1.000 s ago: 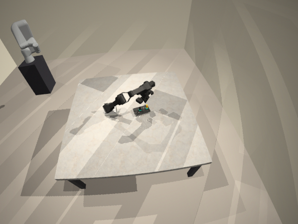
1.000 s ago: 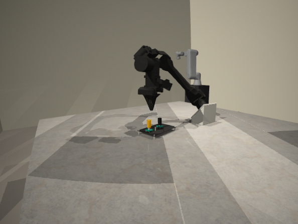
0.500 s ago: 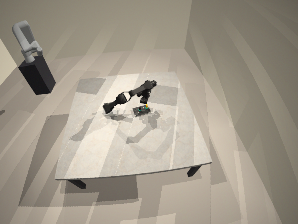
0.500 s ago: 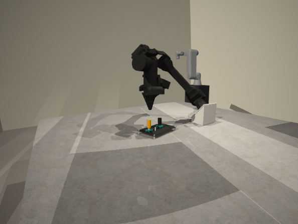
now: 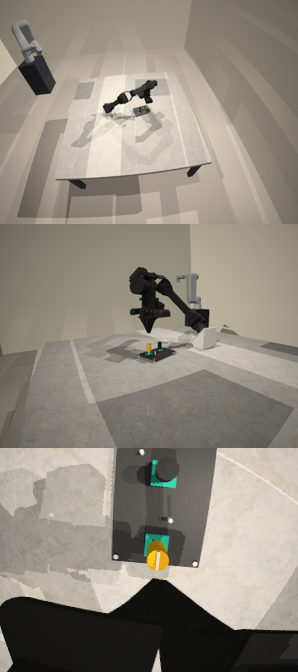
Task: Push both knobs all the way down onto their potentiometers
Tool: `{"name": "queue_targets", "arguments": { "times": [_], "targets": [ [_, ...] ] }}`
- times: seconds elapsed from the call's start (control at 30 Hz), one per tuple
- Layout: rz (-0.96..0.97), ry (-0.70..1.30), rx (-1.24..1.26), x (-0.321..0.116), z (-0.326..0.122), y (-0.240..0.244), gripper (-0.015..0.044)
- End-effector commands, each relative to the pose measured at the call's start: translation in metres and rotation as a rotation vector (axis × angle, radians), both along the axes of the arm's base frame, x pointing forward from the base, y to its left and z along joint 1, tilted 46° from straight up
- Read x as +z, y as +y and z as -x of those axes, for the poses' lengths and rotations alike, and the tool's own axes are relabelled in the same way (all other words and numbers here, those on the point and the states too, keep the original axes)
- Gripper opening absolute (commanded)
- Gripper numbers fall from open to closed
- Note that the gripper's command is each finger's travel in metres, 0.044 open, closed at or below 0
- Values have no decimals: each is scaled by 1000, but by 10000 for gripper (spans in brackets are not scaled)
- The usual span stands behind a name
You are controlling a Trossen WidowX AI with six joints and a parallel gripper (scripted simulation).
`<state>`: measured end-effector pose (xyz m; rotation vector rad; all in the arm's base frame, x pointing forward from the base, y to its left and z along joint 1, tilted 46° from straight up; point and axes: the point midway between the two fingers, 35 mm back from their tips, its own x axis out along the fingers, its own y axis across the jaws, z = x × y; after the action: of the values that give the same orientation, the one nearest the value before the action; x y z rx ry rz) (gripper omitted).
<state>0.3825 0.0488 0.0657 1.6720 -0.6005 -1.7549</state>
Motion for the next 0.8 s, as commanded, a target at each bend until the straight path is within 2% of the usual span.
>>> {"name": "queue_targets", "arguments": {
  "times": [0.0, 0.77],
  "targets": [
    [-3, 57, 46, -1, -1, 1, 0],
    [-2, 57, 46, -25, -2, -23, 0]
  ]
}}
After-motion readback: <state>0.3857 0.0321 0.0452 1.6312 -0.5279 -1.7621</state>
